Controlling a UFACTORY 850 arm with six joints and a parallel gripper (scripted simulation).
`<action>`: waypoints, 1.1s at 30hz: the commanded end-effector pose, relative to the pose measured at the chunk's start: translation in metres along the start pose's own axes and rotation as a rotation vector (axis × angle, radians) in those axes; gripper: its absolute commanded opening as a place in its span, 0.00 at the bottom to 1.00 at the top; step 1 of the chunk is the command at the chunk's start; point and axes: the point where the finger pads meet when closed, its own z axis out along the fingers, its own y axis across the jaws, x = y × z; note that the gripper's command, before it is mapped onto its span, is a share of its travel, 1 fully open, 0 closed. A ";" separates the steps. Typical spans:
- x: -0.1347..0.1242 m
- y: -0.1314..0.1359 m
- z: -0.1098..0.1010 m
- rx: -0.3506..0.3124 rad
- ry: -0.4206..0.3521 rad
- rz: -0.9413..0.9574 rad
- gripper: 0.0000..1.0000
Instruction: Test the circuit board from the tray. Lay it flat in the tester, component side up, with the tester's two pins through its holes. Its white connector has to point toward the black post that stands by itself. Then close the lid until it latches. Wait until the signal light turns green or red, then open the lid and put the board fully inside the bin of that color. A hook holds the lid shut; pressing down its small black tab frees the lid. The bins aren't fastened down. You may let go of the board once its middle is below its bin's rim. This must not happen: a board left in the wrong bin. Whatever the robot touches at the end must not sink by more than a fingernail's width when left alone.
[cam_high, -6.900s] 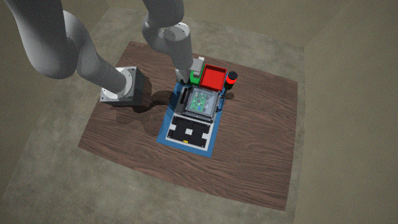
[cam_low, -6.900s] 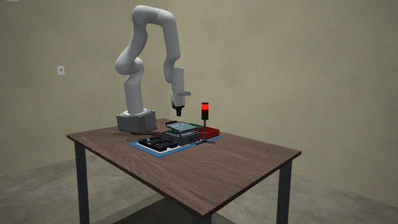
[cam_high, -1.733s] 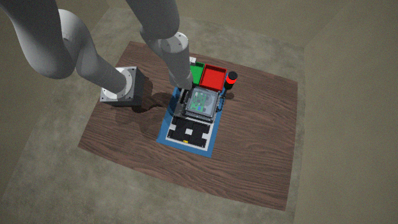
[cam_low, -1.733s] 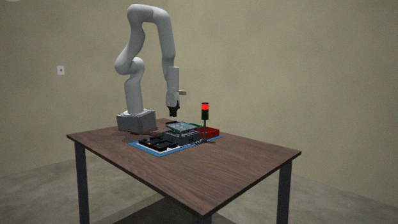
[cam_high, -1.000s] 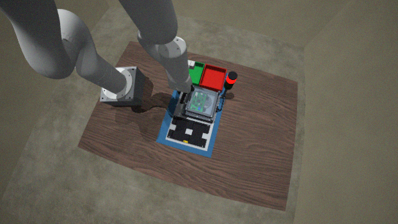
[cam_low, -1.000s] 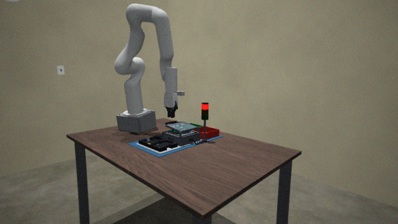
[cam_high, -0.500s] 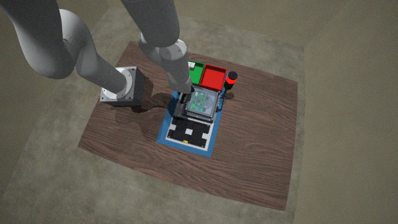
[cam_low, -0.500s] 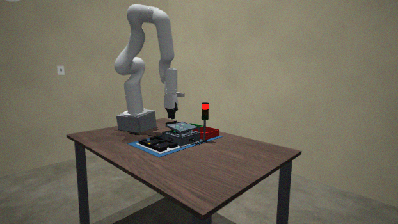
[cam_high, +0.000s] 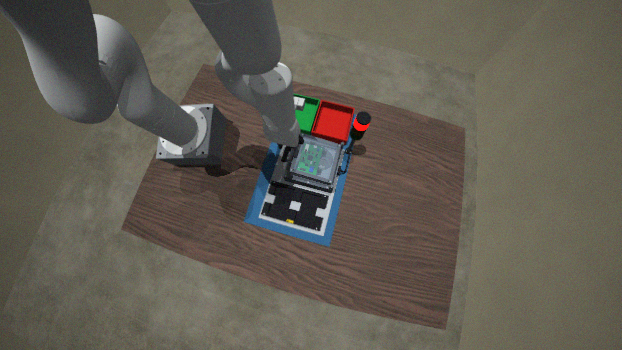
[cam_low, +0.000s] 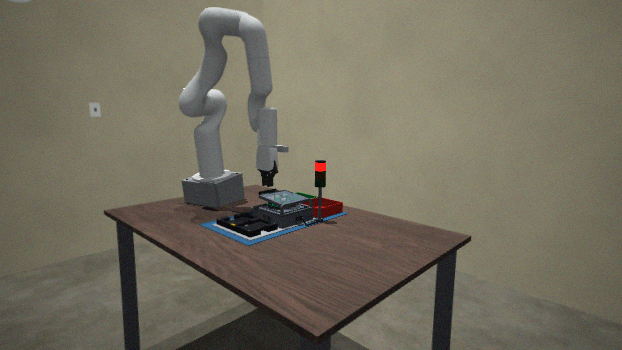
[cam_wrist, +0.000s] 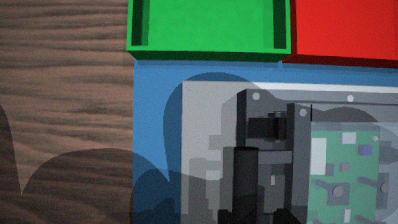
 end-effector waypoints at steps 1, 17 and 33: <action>0.000 0.001 0.002 -0.003 0.000 0.000 0.28; 0.000 0.001 0.014 -0.003 0.000 0.000 0.28; 0.000 0.001 0.022 -0.003 0.000 0.000 0.28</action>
